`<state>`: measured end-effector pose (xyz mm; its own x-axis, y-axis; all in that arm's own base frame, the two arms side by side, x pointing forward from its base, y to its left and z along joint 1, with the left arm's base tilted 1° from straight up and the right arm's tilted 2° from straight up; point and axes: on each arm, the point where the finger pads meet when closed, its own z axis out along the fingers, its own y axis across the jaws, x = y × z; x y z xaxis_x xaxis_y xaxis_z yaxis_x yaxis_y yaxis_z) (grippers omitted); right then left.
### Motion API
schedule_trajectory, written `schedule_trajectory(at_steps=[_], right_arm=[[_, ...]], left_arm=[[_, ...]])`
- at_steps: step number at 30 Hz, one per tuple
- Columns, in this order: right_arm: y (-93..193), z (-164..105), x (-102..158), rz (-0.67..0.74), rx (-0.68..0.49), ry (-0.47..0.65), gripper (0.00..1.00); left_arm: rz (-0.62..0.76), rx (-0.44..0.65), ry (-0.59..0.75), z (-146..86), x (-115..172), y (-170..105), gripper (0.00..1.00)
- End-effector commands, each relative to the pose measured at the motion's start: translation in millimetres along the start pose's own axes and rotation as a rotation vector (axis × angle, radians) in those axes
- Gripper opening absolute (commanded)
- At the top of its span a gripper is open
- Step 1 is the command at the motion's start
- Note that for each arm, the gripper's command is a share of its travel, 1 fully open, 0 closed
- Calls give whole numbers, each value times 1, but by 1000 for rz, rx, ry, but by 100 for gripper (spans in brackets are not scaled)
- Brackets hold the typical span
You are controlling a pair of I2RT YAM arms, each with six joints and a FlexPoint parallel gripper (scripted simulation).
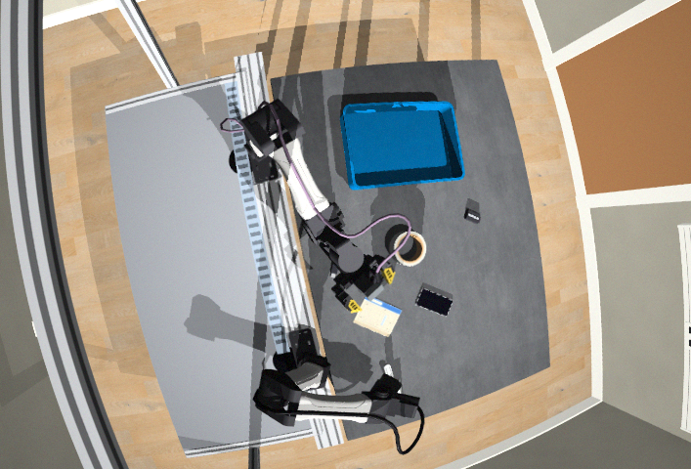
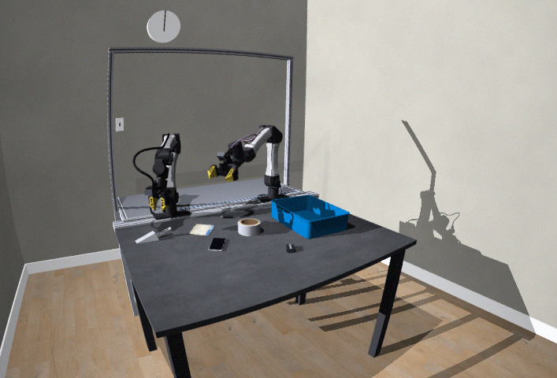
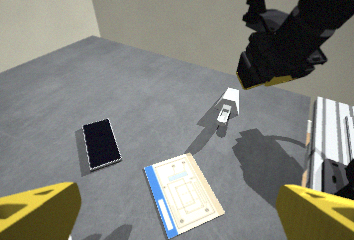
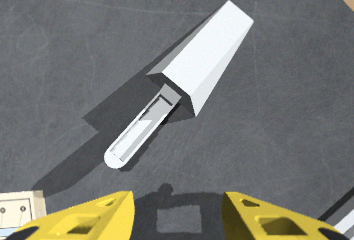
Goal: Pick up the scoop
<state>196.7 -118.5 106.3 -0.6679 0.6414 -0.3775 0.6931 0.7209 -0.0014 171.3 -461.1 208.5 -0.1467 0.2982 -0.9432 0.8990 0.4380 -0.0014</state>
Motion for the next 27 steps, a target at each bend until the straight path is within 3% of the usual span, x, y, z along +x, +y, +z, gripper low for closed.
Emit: schedule_trajectory(at_steps=[1,12,21,27], right_arm=[[16,6,-11,244,-60,100,44],[20,66,-17,631,95,335,44],[22,90,-22,701,126,359,44],[20,101,-9,683,145,387,44]], left_arm=[[47,103,5,18,-11,-27,100],[86,205,48,36,17,-54,100],[82,205,60,43,30,-59,100],[74,193,60,47,37,-61,100]])
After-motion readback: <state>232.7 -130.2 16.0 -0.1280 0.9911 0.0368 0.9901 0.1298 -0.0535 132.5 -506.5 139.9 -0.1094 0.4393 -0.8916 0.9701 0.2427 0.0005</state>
